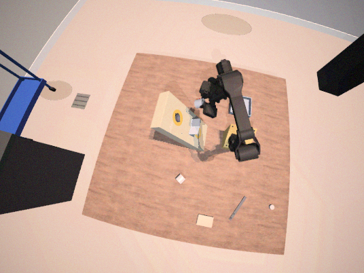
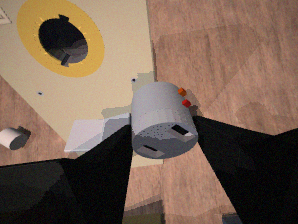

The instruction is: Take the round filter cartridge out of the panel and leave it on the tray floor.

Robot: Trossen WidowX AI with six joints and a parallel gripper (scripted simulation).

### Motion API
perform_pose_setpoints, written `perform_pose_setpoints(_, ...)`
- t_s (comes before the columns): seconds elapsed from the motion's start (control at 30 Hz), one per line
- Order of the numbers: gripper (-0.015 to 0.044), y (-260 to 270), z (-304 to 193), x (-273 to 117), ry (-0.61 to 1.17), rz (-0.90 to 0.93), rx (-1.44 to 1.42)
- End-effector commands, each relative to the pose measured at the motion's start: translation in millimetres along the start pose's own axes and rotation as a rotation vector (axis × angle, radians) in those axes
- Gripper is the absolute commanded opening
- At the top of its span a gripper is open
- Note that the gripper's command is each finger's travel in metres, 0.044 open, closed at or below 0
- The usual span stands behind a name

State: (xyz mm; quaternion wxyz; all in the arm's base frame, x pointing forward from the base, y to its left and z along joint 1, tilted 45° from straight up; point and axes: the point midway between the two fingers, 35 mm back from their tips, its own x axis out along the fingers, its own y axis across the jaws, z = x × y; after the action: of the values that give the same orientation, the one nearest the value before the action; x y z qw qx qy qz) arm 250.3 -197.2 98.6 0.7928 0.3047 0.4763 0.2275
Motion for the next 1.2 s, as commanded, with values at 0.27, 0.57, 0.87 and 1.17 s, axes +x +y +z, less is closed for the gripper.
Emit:
perform_pose_setpoints(0.27, 0.0, -48.3, -28.8, -8.2, 0.045, -0.149, 0.26)
perform_pose_setpoints(0.57, 0.0, -103.3, -67.2, -22.7, 0.05, -0.347, 0.59)
perform_pose_setpoints(0.87, 0.0, -151.9, -108.9, -41.6, 0.0, -0.555, 0.926)
perform_pose_setpoints(1.17, 0.0, -156.8, -117.9, -42.6, 0.0, -0.581, 0.963)
